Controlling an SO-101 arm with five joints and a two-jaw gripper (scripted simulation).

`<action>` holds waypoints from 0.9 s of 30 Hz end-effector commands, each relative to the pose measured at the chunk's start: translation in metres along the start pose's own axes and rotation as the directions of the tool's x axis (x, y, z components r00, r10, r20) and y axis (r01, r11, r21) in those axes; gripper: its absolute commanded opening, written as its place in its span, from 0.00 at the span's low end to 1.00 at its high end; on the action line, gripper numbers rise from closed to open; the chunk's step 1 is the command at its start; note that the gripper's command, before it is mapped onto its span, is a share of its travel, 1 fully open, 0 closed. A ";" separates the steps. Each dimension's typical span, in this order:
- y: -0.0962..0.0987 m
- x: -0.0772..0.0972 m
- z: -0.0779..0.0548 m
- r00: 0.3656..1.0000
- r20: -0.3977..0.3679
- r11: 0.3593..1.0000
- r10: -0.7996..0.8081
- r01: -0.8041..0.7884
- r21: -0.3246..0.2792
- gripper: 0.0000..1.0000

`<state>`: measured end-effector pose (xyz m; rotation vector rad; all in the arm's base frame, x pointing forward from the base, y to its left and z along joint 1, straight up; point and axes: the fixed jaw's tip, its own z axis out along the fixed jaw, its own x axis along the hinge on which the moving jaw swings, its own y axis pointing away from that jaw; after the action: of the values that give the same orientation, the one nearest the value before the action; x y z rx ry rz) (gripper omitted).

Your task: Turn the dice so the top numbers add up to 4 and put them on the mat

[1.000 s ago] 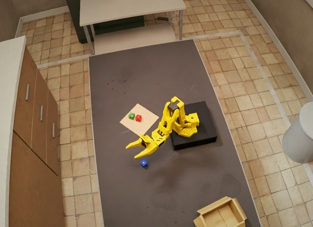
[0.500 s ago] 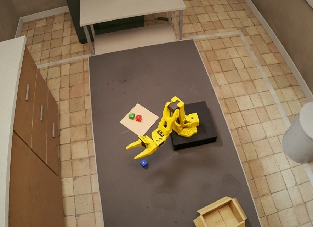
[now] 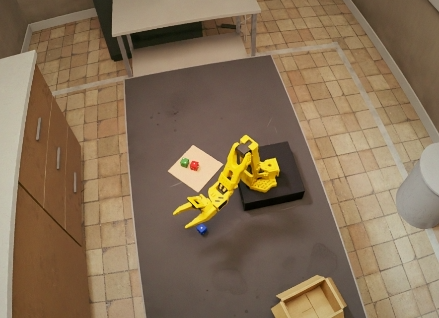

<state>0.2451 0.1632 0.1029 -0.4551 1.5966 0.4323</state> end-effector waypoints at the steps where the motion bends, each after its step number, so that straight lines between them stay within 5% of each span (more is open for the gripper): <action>1: 0.003 -0.003 0.008 0.999 -0.042 1.000 0.013 -0.013 -0.008 0.31; 16: 0.006 0.010 0.026 0.947 -0.320 1.000 0.017 -0.021 -0.010 0.31; 27: 0.009 0.013 0.024 0.854 -0.520 1.000 0.016 -0.024 -0.008 0.31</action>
<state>0.2619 0.1810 0.0820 -0.5875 2.0578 0.3570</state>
